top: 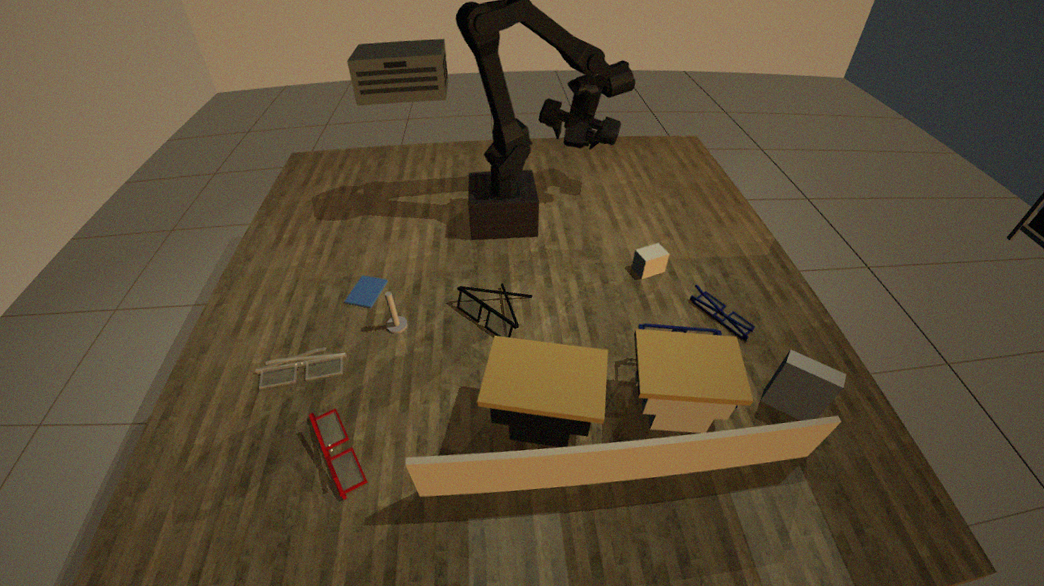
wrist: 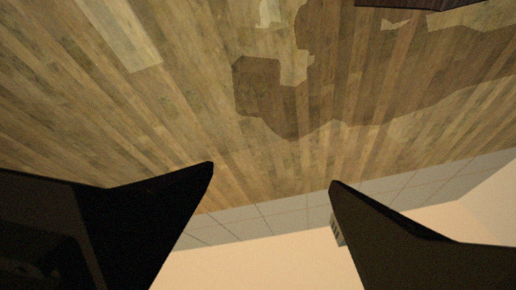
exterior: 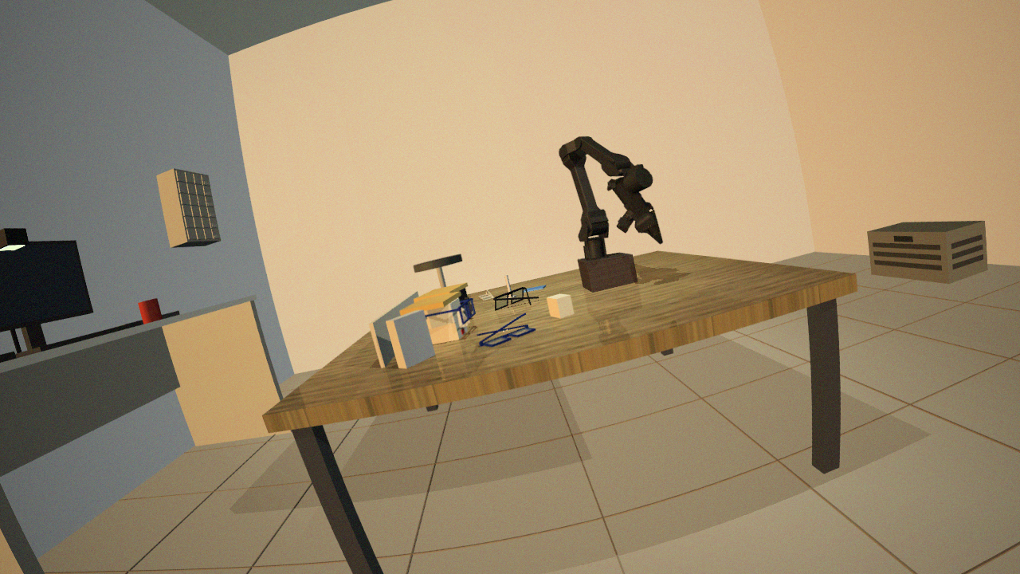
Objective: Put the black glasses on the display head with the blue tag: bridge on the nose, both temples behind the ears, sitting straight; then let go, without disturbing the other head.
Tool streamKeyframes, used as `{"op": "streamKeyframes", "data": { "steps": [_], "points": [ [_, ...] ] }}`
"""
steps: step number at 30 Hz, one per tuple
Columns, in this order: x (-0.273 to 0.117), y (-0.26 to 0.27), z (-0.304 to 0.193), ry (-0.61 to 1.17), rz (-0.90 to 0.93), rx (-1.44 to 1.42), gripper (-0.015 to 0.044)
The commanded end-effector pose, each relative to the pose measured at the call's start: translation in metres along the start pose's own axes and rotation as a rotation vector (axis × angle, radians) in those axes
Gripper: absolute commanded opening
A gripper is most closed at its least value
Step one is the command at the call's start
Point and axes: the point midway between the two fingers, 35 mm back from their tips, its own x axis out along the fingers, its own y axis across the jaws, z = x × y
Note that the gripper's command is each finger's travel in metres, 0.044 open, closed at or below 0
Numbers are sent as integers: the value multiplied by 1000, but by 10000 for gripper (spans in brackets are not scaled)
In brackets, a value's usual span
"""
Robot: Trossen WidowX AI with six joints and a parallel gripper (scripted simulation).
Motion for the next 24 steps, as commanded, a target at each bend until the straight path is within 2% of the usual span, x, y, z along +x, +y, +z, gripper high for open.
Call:
{"op": "streamKeyframes", "data": {
  "steps": [1, 8, 11, 17, 24],
  "points": [
    [0, 0, 0, 0, 0, 0, 426],
    [0, 0, 0, 0, 0, 0, 440],
    [-6, 17, 9, -2, 42, 55, 361],
    [-37, 75, 58, -20, 198, 282, 204],
    [-71, 112, 137, -61, 314, 559, 200]
  ]
}}
